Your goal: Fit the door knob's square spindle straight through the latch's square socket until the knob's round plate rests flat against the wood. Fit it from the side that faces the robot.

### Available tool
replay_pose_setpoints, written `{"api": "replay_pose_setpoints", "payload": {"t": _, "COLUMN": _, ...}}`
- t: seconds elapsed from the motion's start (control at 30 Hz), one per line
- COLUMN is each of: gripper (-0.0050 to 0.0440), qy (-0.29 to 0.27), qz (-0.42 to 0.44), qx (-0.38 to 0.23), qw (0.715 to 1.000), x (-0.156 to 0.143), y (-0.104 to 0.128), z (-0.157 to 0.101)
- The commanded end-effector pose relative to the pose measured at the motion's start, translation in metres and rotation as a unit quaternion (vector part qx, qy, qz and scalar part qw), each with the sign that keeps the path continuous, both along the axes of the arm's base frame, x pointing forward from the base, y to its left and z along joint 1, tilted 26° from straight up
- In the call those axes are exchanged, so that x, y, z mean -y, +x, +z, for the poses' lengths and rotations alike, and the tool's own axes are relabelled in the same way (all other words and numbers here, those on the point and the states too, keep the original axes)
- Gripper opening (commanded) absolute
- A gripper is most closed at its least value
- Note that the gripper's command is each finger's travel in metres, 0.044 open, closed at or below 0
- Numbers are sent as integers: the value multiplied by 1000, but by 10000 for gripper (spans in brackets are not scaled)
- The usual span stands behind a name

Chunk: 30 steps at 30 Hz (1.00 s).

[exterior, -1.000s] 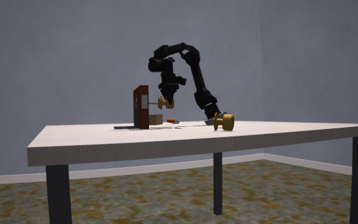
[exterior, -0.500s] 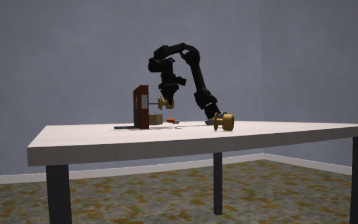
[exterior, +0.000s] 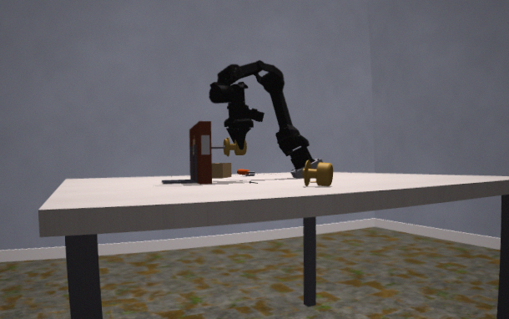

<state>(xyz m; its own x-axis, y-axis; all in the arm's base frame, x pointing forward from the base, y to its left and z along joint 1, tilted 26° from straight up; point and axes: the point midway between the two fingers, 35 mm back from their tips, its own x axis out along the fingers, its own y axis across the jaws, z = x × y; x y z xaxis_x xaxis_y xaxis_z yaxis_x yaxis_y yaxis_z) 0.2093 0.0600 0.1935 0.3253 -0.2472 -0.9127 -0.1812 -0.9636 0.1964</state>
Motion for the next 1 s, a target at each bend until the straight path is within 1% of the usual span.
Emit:
{"api": "replay_pose_setpoints", "payload": {"t": 0.0, "gripper": 0, "qy": 4, "qz": 2, "qx": 7, "qw": 1000, "x": -1, "y": 3, "z": 5}}
{"api": "replay_pose_setpoints", "payload": {"t": 0.97, "gripper": 0, "qy": 1, "qz": -1, "qx": 6, "qw": 1000, "x": 0, "y": 0, "z": 2}}
